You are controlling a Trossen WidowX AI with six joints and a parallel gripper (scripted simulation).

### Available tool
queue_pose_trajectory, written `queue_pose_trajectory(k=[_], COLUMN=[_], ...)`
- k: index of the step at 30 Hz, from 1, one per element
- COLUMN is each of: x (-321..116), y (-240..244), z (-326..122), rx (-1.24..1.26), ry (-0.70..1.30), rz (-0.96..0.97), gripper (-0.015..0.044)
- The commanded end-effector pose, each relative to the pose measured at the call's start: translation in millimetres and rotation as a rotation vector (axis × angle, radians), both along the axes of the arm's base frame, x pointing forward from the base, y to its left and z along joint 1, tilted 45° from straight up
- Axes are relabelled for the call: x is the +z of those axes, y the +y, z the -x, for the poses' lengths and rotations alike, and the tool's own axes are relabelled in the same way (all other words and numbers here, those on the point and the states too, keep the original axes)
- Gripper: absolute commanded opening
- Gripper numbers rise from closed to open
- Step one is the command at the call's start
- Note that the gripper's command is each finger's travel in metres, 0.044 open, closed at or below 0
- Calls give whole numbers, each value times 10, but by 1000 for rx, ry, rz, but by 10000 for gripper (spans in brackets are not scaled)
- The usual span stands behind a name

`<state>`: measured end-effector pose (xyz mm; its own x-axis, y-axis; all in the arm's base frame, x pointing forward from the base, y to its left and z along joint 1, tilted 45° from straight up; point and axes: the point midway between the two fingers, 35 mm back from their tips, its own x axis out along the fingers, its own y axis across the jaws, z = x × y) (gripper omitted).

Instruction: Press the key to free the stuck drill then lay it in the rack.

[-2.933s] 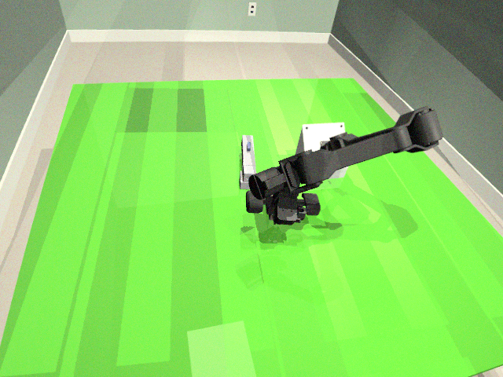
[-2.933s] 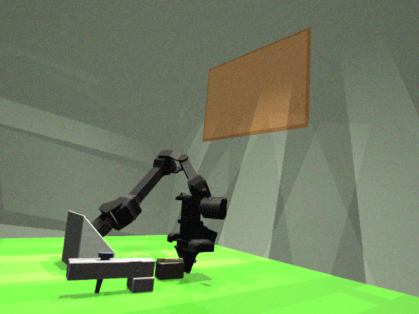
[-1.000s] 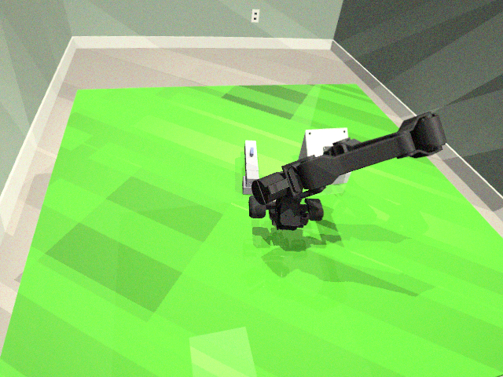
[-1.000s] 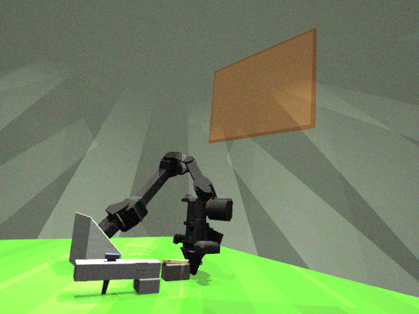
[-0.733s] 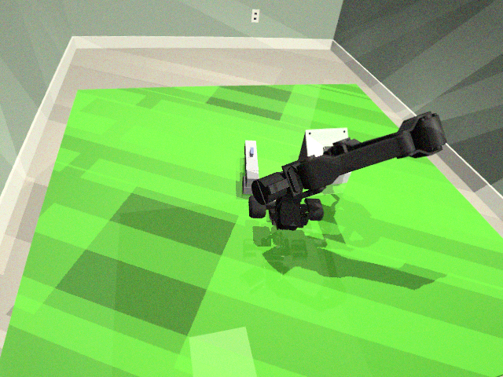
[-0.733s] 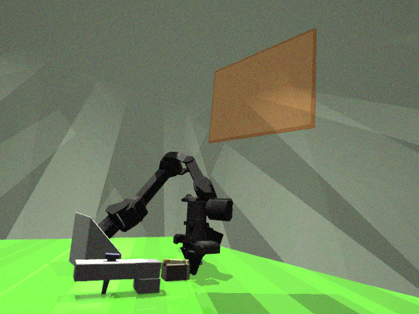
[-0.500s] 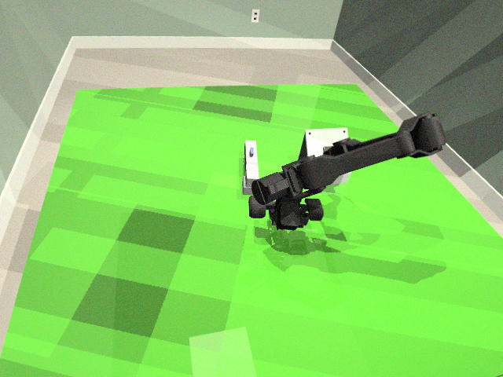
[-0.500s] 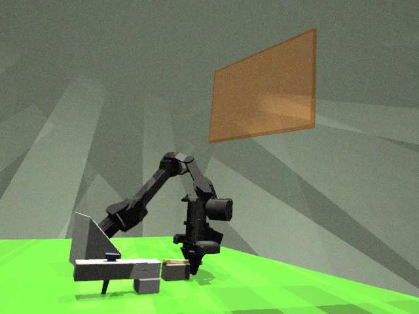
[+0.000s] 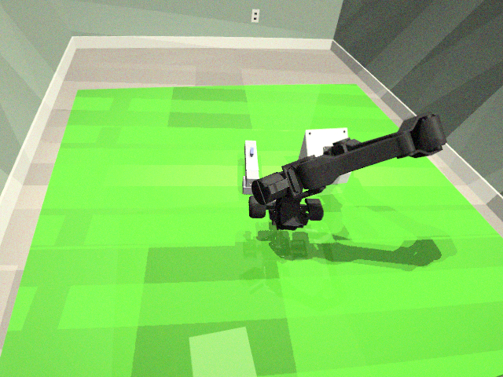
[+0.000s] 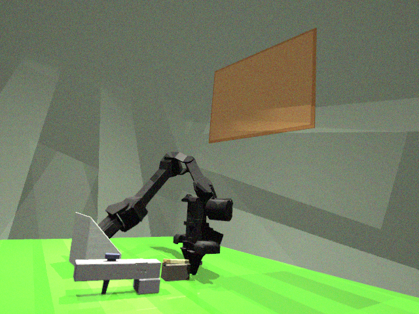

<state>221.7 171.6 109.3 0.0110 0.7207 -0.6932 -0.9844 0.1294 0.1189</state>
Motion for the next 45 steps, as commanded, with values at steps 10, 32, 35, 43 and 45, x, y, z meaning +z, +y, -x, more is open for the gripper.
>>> queue_pose_trajectory(k=[10,32,35,43,45], x=[-74,-74,-74,0,0], y=[20,20,20,1,1], z=[22,22,22,0,0], rx=[13,13,13,0,0], ry=[8,8,8,0,0], rz=[13,13,13,0,0], gripper=[0,0,0,26,79])
